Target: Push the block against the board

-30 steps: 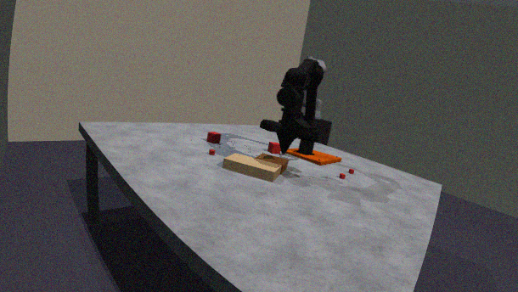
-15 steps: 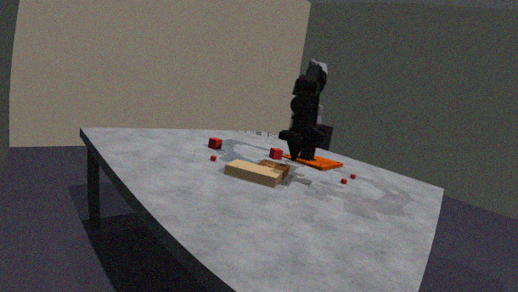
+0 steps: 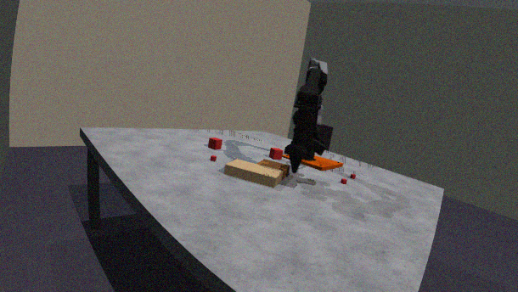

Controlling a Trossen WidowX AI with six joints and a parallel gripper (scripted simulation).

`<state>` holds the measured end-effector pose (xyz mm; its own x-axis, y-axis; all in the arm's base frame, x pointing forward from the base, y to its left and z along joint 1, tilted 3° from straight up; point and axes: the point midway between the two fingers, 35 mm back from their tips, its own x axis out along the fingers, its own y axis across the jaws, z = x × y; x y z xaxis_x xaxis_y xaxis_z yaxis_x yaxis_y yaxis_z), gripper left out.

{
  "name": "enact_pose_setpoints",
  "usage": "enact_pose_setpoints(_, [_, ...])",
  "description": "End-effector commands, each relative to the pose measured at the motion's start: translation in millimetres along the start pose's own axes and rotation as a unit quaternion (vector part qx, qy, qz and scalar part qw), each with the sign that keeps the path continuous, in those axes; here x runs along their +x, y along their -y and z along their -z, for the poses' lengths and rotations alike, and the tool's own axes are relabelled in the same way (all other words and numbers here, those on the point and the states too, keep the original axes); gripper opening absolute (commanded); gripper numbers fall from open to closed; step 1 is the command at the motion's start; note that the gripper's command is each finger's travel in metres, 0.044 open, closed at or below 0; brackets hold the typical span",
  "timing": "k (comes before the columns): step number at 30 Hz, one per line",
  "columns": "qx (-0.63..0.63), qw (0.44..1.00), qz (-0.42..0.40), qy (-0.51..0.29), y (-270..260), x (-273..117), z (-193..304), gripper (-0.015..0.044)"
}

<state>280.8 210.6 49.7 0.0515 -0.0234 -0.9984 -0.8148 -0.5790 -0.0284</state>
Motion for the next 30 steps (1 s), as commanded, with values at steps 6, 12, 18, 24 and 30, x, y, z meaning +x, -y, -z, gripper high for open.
enact_pose_setpoints(6, [-0.012,1.0,-0.005,0.002,-2.6,16.0,0.4,0.0])
enact_pose_setpoints(12, [-0.012,1.0,-0.005,0.001,-2.2,16.0,8.7,0.0])
enact_pose_setpoints(18, [-0.012,1.0,-0.005,0.001,-1.9,16.0,17.5,0.0])
enact_pose_setpoints(24, [-0.012,1.0,-0.005,0.001,-1.8,16.0,20.3,0.0])
enact_pose_setpoints(30, [-0.012,1.0,-0.005,0.001,-1.6,16.0,11.3,0.0])
